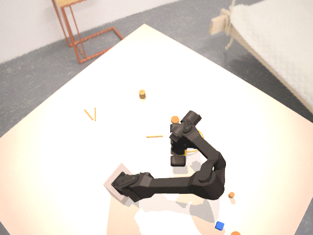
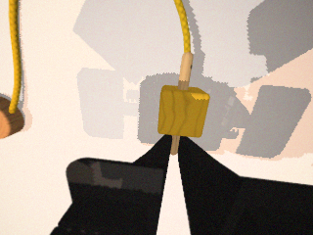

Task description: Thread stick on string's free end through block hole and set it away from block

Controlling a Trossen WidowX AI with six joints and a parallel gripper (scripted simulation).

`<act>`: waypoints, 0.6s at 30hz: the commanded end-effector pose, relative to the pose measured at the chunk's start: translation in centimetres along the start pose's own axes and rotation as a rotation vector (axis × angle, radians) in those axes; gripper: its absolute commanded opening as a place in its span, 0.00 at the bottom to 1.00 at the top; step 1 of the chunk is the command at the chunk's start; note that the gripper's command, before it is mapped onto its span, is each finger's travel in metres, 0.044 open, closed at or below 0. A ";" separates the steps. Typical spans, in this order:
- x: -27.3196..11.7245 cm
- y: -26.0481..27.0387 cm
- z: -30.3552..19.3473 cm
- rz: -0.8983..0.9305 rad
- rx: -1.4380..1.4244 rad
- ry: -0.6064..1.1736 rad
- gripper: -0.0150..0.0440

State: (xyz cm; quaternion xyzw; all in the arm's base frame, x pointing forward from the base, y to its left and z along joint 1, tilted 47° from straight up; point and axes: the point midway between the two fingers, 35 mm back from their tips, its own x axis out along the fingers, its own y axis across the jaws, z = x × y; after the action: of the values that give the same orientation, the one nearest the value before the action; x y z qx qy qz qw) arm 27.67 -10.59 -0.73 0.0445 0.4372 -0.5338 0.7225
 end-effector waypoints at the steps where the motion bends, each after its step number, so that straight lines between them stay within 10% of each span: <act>1: 0.1 -0.1 -0.1 -0.001 -0.015 -0.032 0.25; 18: 0.1 -0.1 -1.1 0.003 -0.021 -0.057 0.25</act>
State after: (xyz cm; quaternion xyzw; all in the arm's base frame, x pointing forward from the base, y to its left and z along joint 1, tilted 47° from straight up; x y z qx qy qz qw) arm 27.20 -10.36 -1.21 0.0243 0.4238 -0.5287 0.7350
